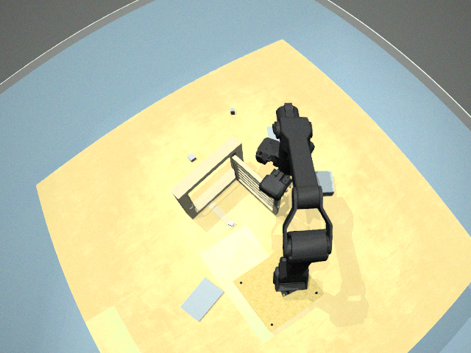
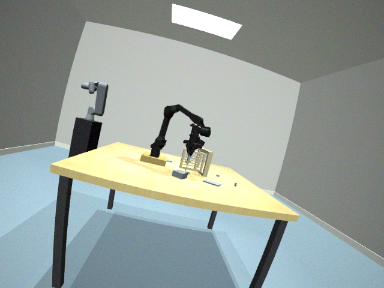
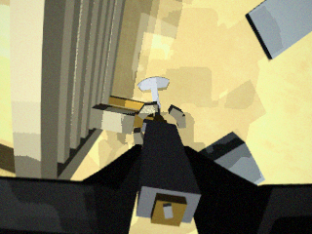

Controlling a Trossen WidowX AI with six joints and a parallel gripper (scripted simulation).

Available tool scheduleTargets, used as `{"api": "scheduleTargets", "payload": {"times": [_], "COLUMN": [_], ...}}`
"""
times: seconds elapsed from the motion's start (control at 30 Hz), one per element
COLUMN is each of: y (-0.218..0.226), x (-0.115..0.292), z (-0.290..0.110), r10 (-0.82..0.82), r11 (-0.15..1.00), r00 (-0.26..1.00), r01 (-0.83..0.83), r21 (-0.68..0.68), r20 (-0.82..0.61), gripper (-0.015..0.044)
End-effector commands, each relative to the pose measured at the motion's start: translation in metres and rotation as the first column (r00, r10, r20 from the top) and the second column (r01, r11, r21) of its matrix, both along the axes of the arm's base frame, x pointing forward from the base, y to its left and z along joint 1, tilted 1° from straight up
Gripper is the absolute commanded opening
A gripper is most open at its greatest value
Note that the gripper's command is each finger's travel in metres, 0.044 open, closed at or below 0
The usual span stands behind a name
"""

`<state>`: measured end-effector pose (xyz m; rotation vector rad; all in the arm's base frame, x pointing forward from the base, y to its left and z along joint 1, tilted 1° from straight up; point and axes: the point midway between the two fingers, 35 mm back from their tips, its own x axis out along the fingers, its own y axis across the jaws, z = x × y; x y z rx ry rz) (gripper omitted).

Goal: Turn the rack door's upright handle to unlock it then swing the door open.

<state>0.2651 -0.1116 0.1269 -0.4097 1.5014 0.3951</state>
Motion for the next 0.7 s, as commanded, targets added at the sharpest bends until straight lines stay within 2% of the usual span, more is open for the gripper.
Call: {"api": "scheduleTargets", "payload": {"times": [0.0,0.2,0.53,0.67], "y": [-0.0002,-0.0002,-0.0002,-0.0004], "x": [0.0002,0.0002,0.0002,0.0003], "z": [0.0002,0.0002,0.0002,0.002], "r10": [0.017,0.017,0.017,0.017], "r11": [1.0,1.0,1.0,1.0], "r00": [1.0,1.0,1.0,1.0], "r01": [-0.017,-0.017,-0.017,-0.017], "r21": [0.001,0.001,0.001,0.001], "r20": [-0.002,-0.002,-0.002,-0.002], "gripper": [0.0015,0.0015,0.0278,0.0287]}}
